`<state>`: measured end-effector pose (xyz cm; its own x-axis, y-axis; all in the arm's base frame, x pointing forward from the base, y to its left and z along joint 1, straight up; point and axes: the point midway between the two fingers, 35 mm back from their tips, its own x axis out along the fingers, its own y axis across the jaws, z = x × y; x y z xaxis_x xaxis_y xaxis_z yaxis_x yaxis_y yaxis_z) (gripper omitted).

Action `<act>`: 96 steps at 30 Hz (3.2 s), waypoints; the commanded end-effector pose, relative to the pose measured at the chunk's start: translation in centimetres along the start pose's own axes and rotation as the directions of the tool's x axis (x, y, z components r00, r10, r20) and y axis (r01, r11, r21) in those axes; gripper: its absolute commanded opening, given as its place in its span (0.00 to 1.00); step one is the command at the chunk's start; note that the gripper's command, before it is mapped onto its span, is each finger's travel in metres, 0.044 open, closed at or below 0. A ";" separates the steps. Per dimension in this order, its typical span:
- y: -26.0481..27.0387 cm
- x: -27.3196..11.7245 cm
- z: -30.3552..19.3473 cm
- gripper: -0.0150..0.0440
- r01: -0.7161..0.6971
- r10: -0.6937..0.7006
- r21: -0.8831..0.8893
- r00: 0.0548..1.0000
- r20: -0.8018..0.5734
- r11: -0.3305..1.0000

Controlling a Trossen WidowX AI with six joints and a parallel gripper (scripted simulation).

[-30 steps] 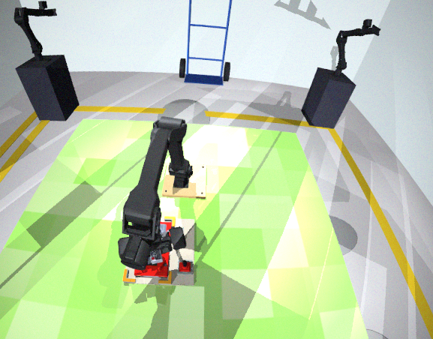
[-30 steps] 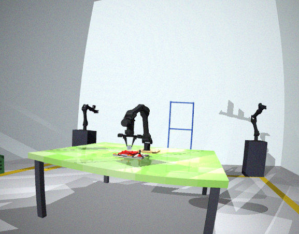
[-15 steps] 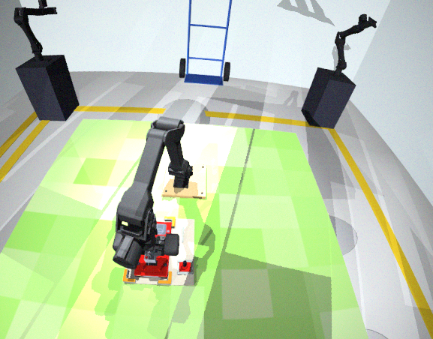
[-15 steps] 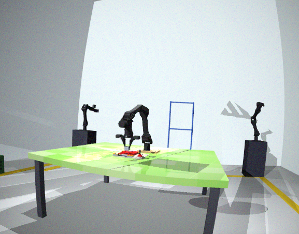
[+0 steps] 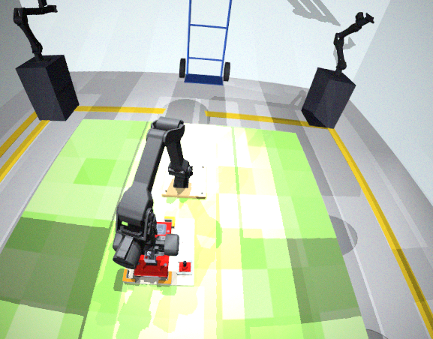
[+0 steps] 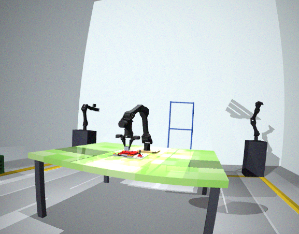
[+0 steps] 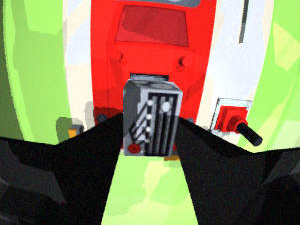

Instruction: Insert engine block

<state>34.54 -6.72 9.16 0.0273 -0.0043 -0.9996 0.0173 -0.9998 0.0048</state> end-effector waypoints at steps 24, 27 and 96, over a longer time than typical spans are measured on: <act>0.1 0.0 -0.1 0.52 -0.002 0.002 -0.014 1.000 -0.002 1.000; 0.1 0.0 -0.1 0.52 -0.001 0.002 0.013 1.000 -0.002 1.000; 0.1 2.1 0.0 0.52 -0.002 0.001 -0.020 1.000 -0.002 1.000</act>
<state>34.61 -6.76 7.14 0.0281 -0.0040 -0.9996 0.0334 -0.9994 0.0050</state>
